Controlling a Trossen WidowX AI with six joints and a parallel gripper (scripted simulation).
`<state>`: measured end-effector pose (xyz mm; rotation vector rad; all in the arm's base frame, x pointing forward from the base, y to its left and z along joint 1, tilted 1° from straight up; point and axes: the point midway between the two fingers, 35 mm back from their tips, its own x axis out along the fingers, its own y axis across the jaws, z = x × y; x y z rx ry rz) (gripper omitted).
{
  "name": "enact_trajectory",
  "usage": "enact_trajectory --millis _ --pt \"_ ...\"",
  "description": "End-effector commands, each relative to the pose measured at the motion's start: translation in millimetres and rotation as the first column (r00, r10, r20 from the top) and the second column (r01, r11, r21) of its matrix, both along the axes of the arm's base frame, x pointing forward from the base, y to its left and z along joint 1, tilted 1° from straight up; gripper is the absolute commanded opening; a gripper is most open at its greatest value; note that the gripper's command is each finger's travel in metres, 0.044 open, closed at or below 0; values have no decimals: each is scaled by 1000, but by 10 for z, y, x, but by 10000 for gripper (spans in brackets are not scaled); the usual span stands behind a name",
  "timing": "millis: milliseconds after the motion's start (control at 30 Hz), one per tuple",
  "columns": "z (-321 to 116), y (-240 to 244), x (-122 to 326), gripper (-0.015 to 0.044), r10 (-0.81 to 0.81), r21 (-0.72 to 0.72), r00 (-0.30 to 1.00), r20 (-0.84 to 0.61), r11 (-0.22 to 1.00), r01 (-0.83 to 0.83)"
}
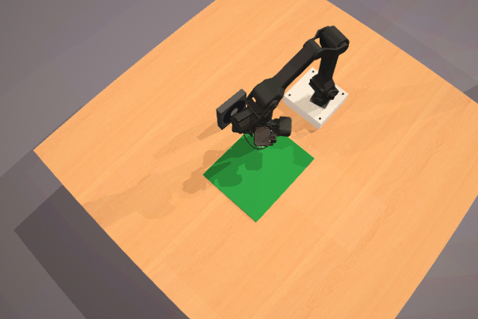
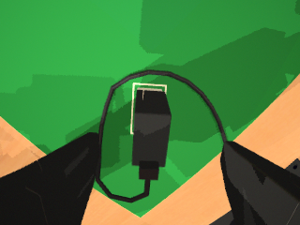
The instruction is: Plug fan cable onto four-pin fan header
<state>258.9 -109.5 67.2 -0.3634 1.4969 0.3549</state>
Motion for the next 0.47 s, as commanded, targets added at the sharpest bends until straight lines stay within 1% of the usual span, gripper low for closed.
enact_trajectory --millis 0,100,200,333,433 --pt "69 15 -31 260 4 7 1000 -9 1000 -3" --pt "81 49 54 260 4 7 1000 -8 1000 -4" --pt "120 241 428 260 4 9 1000 -5 1000 -4" --pt "133 611 901 260 4 12 1000 -1 1000 -4" --pt "130 684 972 260 4 13 1000 0 1000 -4"
